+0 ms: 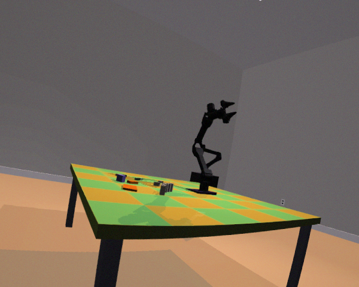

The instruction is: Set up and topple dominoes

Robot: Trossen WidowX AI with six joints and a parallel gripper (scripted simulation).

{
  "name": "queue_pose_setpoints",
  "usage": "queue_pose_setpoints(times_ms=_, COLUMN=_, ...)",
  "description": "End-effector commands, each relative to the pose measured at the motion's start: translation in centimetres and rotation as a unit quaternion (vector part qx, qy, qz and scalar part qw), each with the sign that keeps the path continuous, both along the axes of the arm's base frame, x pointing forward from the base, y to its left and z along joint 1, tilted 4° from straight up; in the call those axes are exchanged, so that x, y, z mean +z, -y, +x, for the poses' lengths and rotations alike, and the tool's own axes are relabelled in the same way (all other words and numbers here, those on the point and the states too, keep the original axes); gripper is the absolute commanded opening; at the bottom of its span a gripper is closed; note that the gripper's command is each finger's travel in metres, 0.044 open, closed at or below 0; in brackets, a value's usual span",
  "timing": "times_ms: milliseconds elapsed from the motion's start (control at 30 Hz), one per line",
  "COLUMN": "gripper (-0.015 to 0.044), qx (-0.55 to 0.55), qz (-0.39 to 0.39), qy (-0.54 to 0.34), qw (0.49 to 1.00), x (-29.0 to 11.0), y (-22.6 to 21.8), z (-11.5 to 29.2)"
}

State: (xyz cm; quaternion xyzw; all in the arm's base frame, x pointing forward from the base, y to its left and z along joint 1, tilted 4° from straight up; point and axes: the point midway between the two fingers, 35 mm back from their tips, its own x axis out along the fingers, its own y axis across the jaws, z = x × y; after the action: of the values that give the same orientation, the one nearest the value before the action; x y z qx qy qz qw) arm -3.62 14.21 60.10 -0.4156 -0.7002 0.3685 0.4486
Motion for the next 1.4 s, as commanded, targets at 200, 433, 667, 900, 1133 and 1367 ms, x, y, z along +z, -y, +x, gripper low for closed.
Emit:
queue_pose_setpoints(times_ms=200, gripper=0.044, qx=-0.198, qz=-0.159, qy=-0.28, qw=0.926, x=-8.3, y=-7.9, z=13.7)
queue_pose_setpoints(times_ms=433, gripper=0.044, qx=-0.334, qz=-0.187, qy=-0.462, qw=0.8, x=-15.1, y=-7.1, z=23.5)
queue_pose_setpoints(times_ms=667, gripper=0.044, qx=-0.451, qz=-0.158, qy=-0.617, qw=0.626, x=-22.3, y=-2.2, z=31.5)
queue_pose_setpoints(times_ms=900, gripper=0.044, qx=-0.535, qz=-0.085, qy=-0.73, qw=0.416, x=-29.6, y=5.8, z=36.3)
queue_pose_setpoints(times_ms=1133, gripper=0.044, qx=-0.575, qz=0.02, qy=-0.8, qw=0.17, x=-36.9, y=15.1, z=36.7)
queue_pose_setpoints(times_ms=1367, gripper=0.044, qx=-0.568, qz=0.145, qy=-0.805, qw=-0.094, x=-43.5, y=23.9, z=32.8)
